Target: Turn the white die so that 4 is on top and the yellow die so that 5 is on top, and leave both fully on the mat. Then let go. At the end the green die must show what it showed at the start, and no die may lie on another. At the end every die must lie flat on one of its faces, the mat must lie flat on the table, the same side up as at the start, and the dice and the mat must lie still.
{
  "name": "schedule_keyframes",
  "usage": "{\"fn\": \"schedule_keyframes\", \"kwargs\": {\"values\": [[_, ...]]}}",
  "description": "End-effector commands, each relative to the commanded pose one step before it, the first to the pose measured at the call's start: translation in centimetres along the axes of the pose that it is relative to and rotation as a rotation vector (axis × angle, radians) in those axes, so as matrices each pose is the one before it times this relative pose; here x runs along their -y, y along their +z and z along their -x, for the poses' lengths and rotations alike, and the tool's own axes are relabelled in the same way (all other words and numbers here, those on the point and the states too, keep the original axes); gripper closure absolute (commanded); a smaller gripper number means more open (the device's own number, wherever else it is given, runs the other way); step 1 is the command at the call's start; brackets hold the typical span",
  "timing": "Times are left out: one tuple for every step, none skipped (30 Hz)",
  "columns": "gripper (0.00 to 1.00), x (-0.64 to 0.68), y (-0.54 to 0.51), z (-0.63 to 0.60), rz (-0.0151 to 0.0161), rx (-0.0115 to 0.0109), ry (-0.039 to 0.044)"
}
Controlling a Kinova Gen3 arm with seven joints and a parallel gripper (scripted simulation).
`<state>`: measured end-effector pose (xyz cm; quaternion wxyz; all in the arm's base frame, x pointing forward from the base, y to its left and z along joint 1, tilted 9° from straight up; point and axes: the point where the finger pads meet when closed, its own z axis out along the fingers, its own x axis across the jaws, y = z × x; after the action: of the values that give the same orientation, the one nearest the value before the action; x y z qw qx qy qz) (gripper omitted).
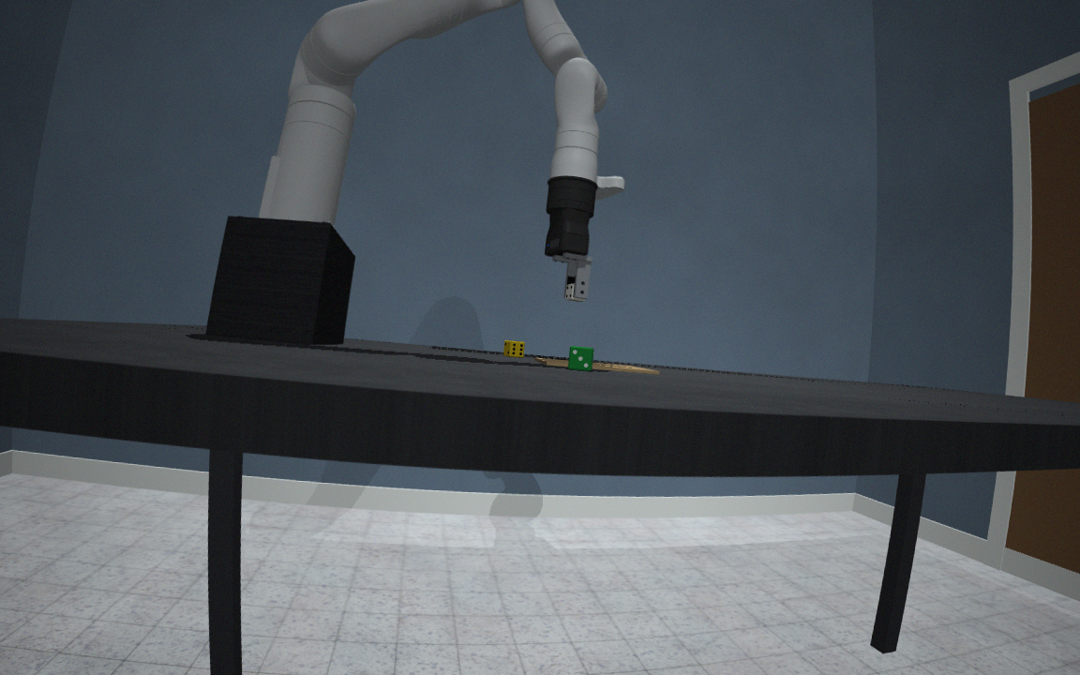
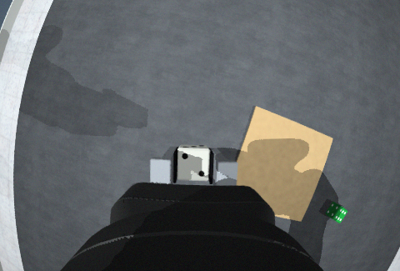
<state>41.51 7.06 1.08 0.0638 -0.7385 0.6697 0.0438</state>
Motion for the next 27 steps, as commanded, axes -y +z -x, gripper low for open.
{"fn": "schedule_keyframes", "kwargs": {"values": [[0.51, -0.014, 0.183, 0.001, 0.00607, -0.00306, 0.04528], [0.51, 0.008, 0.033, -0.059, 0.00108, 0.00007, 0.02580], [0.51, 0.009, 0.034, -0.060, 0.00109, 0.00004, 0.02661], [0.51, 0.010, 0.034, -0.061, 0.00109, 0.00001, 0.02739], [0.51, 0.011, 0.034, -0.062, 0.00109, -0.00002, 0.02816], [0.51, 0.012, 0.035, -0.063, 0.00108, -0.00005, 0.02890], [0.51, 0.014, 0.035, -0.063, 0.00107, -0.00008, 0.02963], [0.51, 0.015, 0.035, -0.064, 0.00105, -0.00011, 0.03034], [0.51, 0.000, 0.000, 0.000, 0.00000, 0.00000, 0.00000], [0.51, 0.000, 0.000, 0.000, 0.00000, 0.00000, 0.00000], [0.51, 0.016, 0.035, -0.064, 0.00103, -0.00014, 0.03102], [0.51, 0.017, 0.035, -0.064, 0.00101, -0.00017, 0.03168], [0.51, 0.018, 0.035, -0.064, 0.00098, -0.00020, 0.03232], [0.51, 0.019, 0.034, -0.064, 0.00095, -0.00023, 0.03293], [0.51, 0.019, 0.034, -0.063, 0.00091, -0.00025, 0.03351], [0.51, 0.020, 0.034, -0.062, 0.00087, -0.00027, 0.03407], [0.51, 0.021, 0.033, -0.061, 0.00083, -0.00029, 0.03460], [0.51, 0.021, 0.032, -0.060, 0.00078, -0.00031, 0.03510], [0.51, 0.022, 0.032, -0.059, 0.00073, -0.00032, 0.03557], [0.51, 0.022, 0.031, -0.057, 0.00068, -0.00033, 0.03602], [0.51, 0.022, 0.030, -0.056, 0.00063, -0.00033, 0.03643], [0.51, 0.022, 0.029, -0.054, 0.00057, -0.00033, 0.03681], [0.51, 0.022, 0.029, -0.052, 0.00051, -0.00033, 0.03716], [0.51, 0.021, 0.028, -0.050, 0.00045, -0.00032, 0.03748], [0.51, 0.021, 0.027, -0.047, 0.00040, -0.00031, 0.03776], [0.51, 0.000, 0.000, 0.000, 0.00000, 0.00000, 0.00000], [0.51, 0.000, 0.000, 0.000, 0.00000, 0.00000, 0.00000]]}}
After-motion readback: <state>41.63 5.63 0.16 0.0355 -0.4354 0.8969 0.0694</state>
